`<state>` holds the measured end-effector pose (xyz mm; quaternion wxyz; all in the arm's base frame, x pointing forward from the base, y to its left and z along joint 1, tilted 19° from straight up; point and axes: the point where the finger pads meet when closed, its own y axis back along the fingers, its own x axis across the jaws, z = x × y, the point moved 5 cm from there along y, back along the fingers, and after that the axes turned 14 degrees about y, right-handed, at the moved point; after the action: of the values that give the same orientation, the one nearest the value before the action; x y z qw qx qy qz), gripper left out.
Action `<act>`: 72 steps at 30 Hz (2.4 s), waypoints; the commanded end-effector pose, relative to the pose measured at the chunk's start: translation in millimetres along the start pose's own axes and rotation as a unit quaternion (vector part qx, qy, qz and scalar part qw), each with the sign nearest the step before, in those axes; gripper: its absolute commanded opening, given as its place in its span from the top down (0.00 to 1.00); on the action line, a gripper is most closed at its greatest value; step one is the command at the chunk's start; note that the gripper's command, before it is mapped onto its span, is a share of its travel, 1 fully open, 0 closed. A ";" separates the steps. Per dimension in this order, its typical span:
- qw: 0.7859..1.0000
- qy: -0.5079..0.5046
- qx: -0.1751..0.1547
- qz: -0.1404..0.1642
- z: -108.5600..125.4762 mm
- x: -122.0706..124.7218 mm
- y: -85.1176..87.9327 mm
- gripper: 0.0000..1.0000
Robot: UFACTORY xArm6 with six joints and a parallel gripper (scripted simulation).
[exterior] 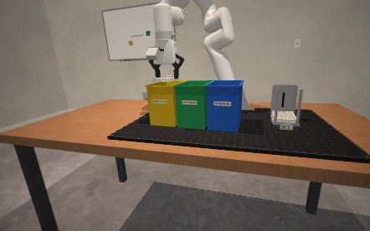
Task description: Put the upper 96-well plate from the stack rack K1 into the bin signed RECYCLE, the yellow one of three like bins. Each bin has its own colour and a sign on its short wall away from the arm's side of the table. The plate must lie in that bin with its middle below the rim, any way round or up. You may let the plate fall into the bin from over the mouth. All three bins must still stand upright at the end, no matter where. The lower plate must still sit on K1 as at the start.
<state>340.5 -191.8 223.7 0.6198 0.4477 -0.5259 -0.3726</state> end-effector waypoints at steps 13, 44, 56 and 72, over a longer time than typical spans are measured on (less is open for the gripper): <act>1.000 0.000 0.002 0.001 -0.8 0.8 0.4 0.00; 1.000 0.000 0.002 0.001 -0.7 0.8 27.1 0.00; 1.000 0.000 0.002 0.001 -0.7 0.8 40.6 0.00; 1.000 0.000 0.002 0.001 -0.7 0.7 40.6 0.00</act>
<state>340.1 -179.2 260.8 0.6198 0.4477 -0.5258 -0.3727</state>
